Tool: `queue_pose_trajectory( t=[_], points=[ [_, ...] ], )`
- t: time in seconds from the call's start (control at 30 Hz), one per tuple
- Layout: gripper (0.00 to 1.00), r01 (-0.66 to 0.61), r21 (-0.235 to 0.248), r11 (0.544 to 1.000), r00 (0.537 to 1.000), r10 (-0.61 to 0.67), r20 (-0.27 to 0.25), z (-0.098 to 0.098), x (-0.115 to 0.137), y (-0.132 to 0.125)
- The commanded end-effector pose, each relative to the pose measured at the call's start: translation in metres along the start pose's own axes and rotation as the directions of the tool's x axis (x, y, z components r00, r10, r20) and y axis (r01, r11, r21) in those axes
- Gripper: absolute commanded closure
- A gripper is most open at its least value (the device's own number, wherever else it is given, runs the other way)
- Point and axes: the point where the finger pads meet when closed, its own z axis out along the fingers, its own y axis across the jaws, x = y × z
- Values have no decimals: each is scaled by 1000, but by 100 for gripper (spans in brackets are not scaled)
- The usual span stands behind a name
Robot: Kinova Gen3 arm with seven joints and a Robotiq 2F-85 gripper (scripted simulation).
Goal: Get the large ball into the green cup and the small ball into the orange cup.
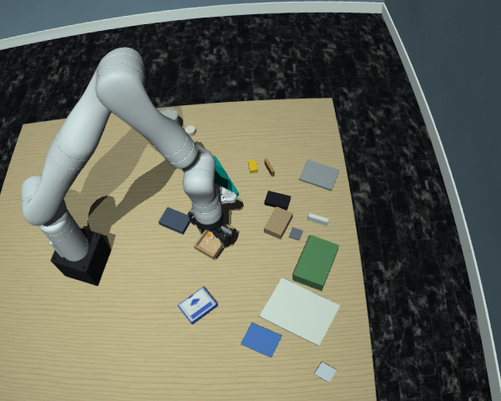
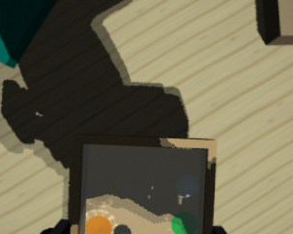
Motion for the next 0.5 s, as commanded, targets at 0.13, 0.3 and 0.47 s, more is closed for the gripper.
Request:
queue_pose_trajectory(
  t=[0.13, 0.3, 0.47],
  points=[
    [29, -12, -6, 1000, 999, 12, -32, 0, -2, 4],
    [29, -12, -9, 1000, 999, 12, -44, 0, -3, 4],
    [29, -12, 5, 1000, 999, 12, -32, 0, -2, 4]
  ],
)
